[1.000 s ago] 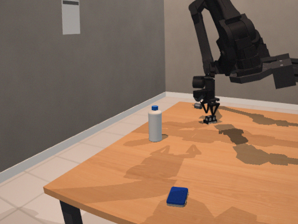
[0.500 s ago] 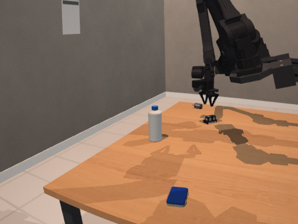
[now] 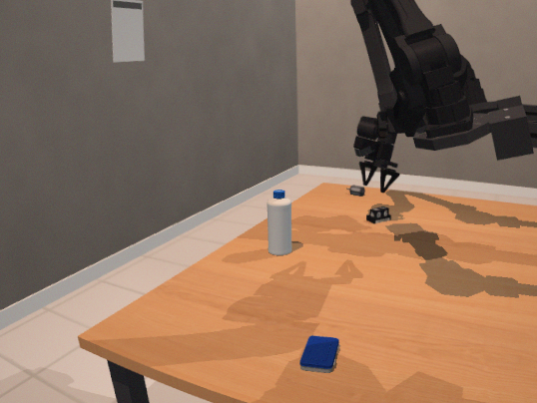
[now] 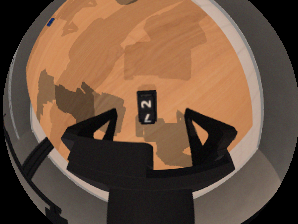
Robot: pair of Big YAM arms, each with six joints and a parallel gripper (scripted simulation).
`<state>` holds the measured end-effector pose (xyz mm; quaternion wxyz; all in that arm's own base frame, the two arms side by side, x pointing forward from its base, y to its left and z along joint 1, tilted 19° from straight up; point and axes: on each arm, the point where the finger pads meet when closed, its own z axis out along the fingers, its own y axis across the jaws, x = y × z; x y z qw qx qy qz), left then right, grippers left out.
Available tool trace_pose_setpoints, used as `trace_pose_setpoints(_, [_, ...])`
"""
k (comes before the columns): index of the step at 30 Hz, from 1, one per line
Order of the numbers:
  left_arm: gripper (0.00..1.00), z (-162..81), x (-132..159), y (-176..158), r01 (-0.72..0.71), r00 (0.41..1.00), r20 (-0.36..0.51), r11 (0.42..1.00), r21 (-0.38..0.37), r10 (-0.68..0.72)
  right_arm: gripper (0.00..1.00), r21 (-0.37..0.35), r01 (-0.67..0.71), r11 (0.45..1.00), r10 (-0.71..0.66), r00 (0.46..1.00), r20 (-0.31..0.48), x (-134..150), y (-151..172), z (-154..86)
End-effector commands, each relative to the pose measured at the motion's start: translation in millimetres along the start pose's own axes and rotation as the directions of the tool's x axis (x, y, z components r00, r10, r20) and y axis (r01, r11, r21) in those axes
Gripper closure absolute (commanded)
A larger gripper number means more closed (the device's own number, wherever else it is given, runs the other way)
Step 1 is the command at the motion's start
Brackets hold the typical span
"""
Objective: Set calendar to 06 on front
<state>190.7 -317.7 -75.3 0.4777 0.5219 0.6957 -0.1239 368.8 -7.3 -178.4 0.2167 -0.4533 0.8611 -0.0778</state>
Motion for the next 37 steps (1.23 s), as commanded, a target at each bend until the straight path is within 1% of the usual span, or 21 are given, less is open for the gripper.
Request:
trace_pose_setpoints(1, [0.00, -0.9, -4.3, 3.1, 0.014, 1.000, 0.015, 1.000, -0.008, -0.014, 0.00, 0.020, -0.011, 1.000, 0.009, 0.995, 0.098, 27.2, 7.9, 1.8])
trace_pose_setpoints(3, [0.00, -0.9, -4.3, 3.1, 0.014, 1.000, 0.015, 1.000, -0.008, -0.014, 0.00, 0.021, -0.029, 0.999, 0.025, 0.986, 0.166, 29.0, 8.8, 1.5])
trace_pose_setpoints(5, [0.00, -0.9, -4.3, 3.1, 0.014, 1.000, 0.015, 1.000, -0.008, -0.014, 0.00, 0.021, -0.029, 0.999, 0.025, 0.986, 0.166, 29.0, 8.8, 1.5])
trace_pose_setpoints(10, [0.00, -0.9, -4.3, 3.1, 0.014, 1.000, 0.015, 1.000, -0.008, -0.014, 0.00, 0.012, -0.062, 0.998, 0.056, 0.956, 0.290, 31.4, 11.1, 1.1])
trace_pose_setpoints(14, [0.00, -0.9, -4.3, 3.1, 0.014, 1.000, 0.015, 1.000, -0.008, -0.014, 0.00, 0.005, -0.082, 0.997, 0.076, 0.941, 0.331, 30.3, 9.9, 1.8])
trace_pose_setpoints(16, [0.00, -0.9, -4.3, 3.1, 0.014, 1.000, 0.015, 1.000, -0.008, -0.014, 0.00, -0.001, -0.071, 0.997, 0.067, 0.940, 0.336, 26.4, 12.4, 2.2])
trace_pose_setpoints(18, [0.00, -0.9, -4.3, 3.1, 0.014, 1.000, 0.015, 1.000, -0.008, -0.014, 0.00, 0.015, -0.068, 0.998, 0.059, 0.938, 0.341, 23.5, 5.5, -0.5])
trace_pose_setpoints(37, [0.00, -0.9, -4.3, 3.1, 0.014, 1.000, 0.015, 1.000, -0.008, -0.014, 0.00, 0.016, -0.068, 0.998, 0.059, 0.939, 0.340, 23.7, 5.4, -0.4])
